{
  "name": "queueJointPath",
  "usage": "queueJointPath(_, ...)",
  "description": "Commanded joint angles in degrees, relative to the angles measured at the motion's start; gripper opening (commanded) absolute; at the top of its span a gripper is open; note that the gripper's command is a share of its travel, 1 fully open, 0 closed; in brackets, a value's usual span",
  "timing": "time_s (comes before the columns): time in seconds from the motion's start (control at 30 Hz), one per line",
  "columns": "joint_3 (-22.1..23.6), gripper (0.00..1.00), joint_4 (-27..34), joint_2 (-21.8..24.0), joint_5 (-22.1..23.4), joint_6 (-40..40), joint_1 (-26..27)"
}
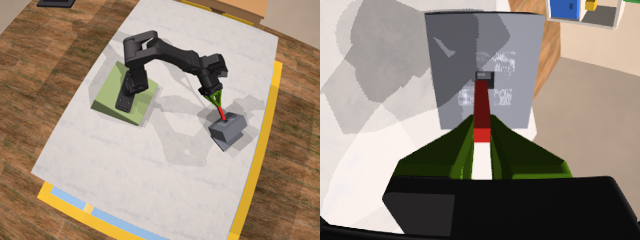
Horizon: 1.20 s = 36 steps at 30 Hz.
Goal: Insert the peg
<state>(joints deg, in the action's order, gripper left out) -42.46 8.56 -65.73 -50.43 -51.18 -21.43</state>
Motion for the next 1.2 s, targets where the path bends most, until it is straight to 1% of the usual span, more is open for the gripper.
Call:
queueJointPath(0.0, -1.8, 0.00, 1.8, 0.1, -0.5, 0.3, -0.5)
queueJointPath(0.5, -4.2, 0.00, 6.3, 1.1, -1.8, 1.6, -2.1)
queueJointPath(0.73, -4.2, 0.00, 4.9, 0.8, -0.4, 0.2, -0.3)
queueJointPath(1.17, -5.4, 0.00, 4.2, -0.8, 0.1, -0.2, 0.2)
